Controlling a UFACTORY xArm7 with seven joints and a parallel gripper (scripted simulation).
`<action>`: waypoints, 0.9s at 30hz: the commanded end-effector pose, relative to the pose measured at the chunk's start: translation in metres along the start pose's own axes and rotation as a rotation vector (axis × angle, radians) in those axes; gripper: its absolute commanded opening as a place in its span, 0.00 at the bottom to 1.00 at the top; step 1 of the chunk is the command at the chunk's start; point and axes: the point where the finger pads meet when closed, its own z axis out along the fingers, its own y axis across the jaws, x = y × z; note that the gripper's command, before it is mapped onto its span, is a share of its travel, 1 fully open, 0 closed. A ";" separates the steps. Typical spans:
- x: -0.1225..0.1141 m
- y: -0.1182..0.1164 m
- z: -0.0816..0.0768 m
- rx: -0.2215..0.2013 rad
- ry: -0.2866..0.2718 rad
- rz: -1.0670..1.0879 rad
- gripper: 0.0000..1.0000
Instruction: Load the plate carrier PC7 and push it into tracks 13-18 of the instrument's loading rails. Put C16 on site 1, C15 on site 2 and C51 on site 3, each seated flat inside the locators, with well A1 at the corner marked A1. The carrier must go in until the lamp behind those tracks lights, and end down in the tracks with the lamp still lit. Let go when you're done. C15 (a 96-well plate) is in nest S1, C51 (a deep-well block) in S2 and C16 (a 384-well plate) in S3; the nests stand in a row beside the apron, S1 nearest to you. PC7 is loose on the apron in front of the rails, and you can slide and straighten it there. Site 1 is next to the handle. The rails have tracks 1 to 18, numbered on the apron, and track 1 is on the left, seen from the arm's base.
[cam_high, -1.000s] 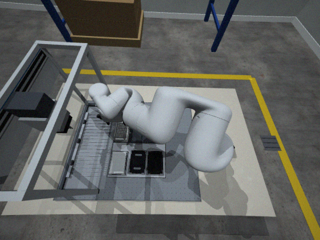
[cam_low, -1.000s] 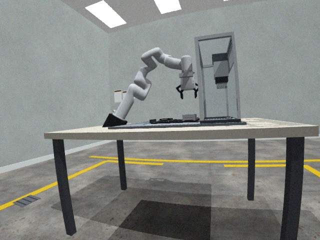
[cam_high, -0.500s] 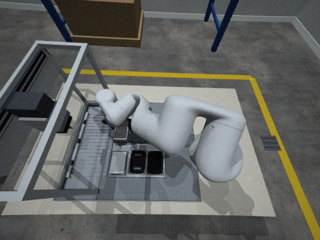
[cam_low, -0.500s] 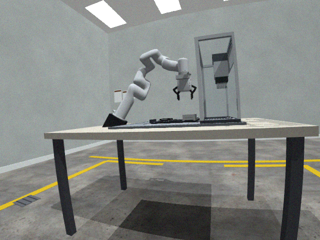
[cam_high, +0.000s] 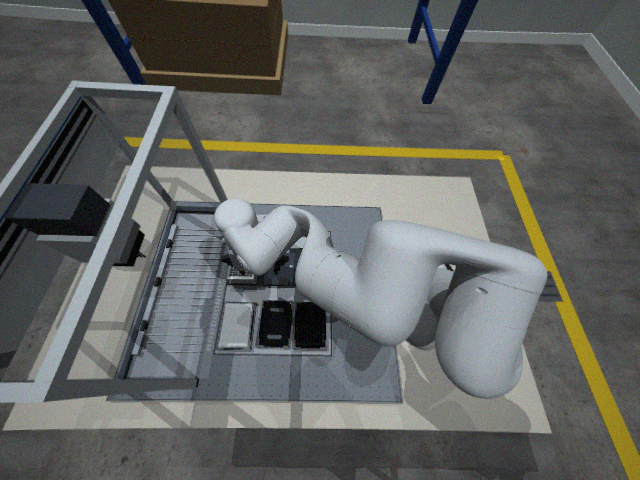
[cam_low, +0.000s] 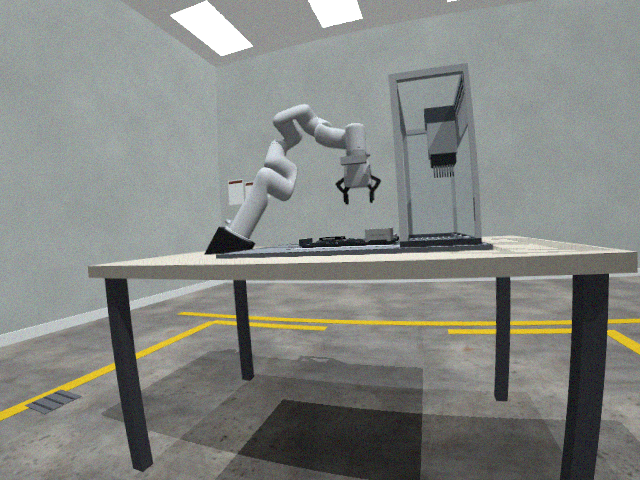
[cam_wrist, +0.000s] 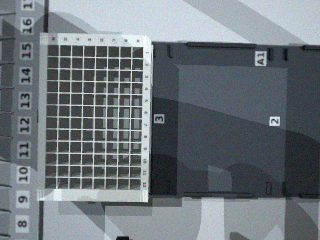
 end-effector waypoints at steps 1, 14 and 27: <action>-0.021 0.022 0.000 0.008 0.003 -0.001 1.00; -0.057 0.063 0.006 0.008 0.002 -0.001 1.00; -0.101 0.111 0.013 0.008 0.001 -0.001 1.00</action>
